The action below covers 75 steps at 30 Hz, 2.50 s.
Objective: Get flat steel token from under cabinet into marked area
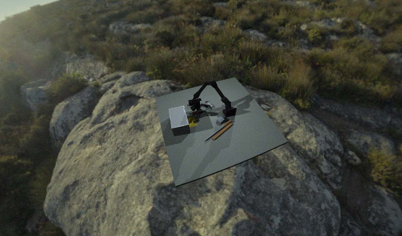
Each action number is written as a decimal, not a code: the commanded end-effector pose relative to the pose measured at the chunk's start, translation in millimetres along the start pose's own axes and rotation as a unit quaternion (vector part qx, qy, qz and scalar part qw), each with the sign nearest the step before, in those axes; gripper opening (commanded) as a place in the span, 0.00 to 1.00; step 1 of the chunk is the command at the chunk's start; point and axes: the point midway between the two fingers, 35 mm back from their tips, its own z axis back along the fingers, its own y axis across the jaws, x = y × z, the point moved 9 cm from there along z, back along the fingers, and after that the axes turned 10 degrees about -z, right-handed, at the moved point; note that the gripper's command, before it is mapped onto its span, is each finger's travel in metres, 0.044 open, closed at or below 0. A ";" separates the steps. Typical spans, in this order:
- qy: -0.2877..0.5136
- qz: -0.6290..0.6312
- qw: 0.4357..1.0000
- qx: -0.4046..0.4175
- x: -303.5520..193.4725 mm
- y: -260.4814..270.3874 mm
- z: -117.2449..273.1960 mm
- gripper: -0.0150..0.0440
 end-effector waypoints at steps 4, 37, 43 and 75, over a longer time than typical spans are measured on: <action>0.004 0.004 1.000 -0.001 -9.8 -1.5 -0.7 0.25; 0.005 0.004 1.000 -0.002 -43.4 -8.8 -1.1 0.25; 0.005 0.005 1.000 -0.002 -50.0 -10.3 -1.1 0.25; 0.006 0.005 1.000 -0.002 -86.6 -18.9 -0.9 0.25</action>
